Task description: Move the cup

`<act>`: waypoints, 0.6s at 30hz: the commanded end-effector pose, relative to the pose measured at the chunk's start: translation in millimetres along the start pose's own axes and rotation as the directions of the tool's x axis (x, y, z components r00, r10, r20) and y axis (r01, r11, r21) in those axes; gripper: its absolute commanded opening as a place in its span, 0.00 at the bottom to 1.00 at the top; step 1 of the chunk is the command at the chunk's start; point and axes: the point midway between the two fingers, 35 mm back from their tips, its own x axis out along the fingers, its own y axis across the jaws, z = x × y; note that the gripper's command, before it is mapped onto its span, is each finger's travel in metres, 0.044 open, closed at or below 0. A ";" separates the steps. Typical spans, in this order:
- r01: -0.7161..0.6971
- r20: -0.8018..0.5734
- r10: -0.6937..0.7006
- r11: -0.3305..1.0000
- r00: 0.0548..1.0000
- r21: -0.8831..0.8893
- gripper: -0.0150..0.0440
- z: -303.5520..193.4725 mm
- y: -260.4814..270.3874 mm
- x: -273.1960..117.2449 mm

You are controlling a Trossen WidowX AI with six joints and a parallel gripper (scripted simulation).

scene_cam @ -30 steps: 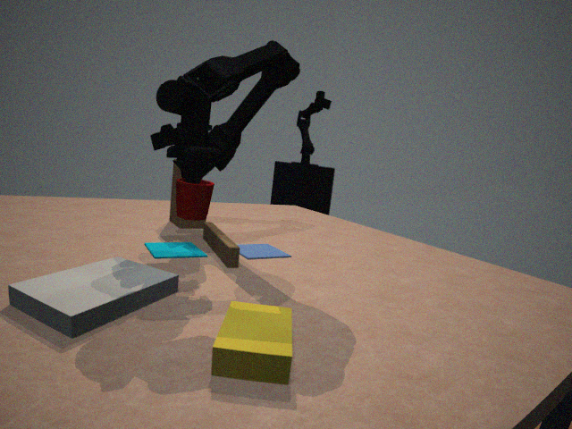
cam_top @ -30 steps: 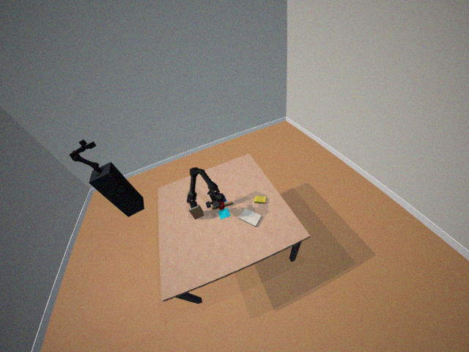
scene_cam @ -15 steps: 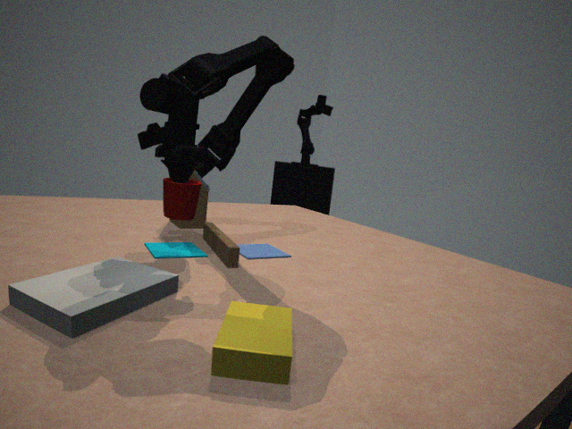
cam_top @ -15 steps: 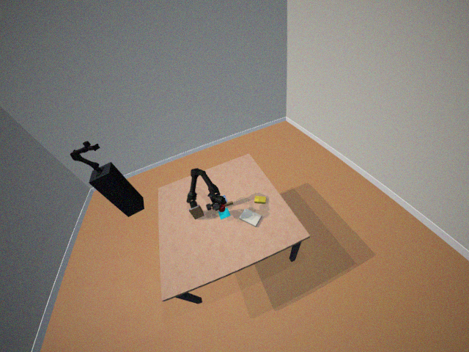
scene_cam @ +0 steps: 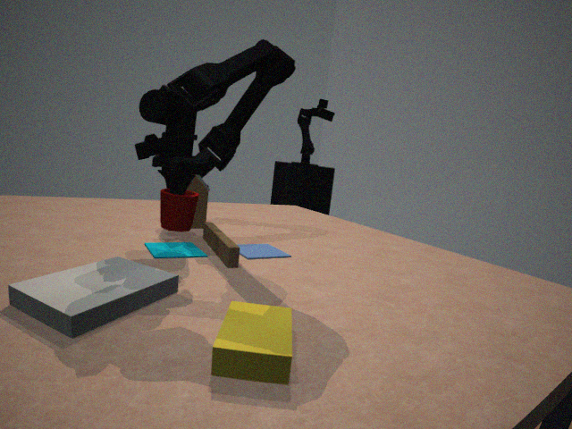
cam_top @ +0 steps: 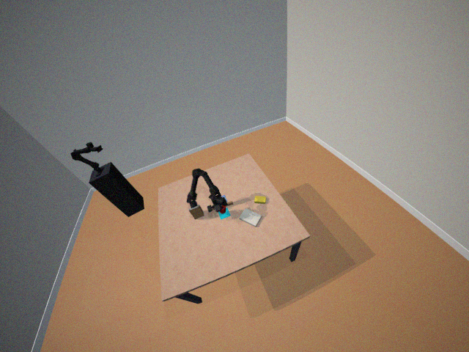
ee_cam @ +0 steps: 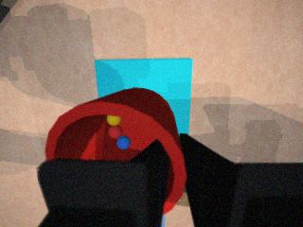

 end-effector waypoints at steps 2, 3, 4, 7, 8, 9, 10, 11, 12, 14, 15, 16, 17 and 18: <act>0.000 -0.008 0.000 1.000 1.000 0.006 0.25 -1.1 -1.4 8.7; 0.000 -0.008 0.000 1.000 1.000 0.006 0.25 -1.1 -1.4 10.3; 0.000 -0.008 0.000 1.000 1.000 0.006 0.25 -1.0 -1.4 11.9; 0.000 -0.009 0.000 1.000 1.000 0.006 0.25 -0.9 -1.5 16.8; 0.000 -0.009 0.000 1.000 1.000 0.006 0.25 -0.9 -1.5 18.4; 0.000 -0.009 0.000 1.000 1.000 0.006 0.25 -0.9 -1.6 20.0; 0.000 -0.009 0.000 1.000 1.000 0.006 0.25 -0.9 -1.6 21.6; 0.000 -0.009 0.000 1.000 1.000 0.006 0.25 -0.9 -1.7 23.1; 0.000 -0.009 0.000 1.000 1.000 0.006 0.25 -0.9 -1.8 24.7; 0.000 -0.009 0.000 1.000 1.000 0.006 0.25 -0.9 -2.0 27.9; 0.000 -0.009 0.000 1.000 1.000 0.006 0.25 -0.9 -2.1 29.4; 0.000 -0.010 0.000 1.000 1.000 0.006 0.25 -1.0 -2.2 31.0; 0.000 -0.010 0.000 1.000 1.000 0.006 0.25 -1.0 -2.3 32.5; 0.000 -0.010 0.000 1.000 1.000 0.006 0.25 -1.0 -2.5 34.1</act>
